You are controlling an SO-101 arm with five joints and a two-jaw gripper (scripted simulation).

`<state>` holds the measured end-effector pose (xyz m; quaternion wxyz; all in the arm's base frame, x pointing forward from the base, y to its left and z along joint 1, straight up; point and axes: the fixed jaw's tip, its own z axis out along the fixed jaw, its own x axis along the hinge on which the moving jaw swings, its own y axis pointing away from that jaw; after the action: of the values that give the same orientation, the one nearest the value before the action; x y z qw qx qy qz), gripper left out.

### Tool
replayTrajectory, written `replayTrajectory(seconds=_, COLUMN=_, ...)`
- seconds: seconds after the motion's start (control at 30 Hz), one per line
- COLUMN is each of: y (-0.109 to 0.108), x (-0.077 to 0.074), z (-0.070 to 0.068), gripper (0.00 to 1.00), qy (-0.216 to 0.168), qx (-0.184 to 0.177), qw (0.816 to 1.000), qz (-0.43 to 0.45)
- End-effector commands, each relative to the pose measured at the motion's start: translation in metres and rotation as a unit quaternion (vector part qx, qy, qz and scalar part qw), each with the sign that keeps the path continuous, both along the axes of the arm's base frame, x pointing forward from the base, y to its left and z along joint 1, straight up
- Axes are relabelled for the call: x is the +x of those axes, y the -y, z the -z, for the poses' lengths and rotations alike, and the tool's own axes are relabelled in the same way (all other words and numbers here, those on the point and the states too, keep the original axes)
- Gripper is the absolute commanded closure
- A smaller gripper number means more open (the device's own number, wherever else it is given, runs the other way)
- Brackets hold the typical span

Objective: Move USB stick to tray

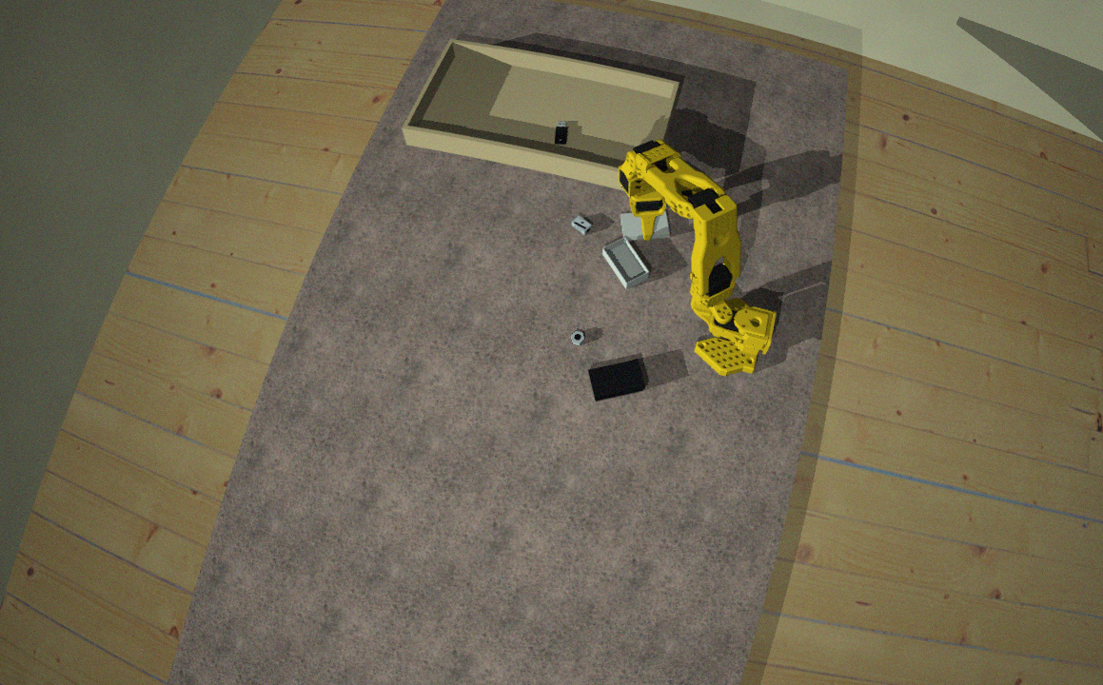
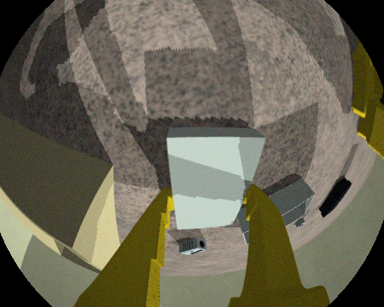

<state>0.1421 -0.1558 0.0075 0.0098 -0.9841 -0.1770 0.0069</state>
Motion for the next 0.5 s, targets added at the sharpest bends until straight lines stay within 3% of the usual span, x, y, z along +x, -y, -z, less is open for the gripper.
replayTrajectory(seconds=0.0, y=0.0035, x=0.0009, z=-0.0024, gripper=0.78, qy=0.009, qx=-0.009, qw=1.000, qz=-0.001)
replayTrajectory(seconds=0.47, y=0.0037, x=0.0011, z=-0.0041, gripper=0.78, qy=0.009, qx=-0.009, qw=1.000, qz=-0.001)
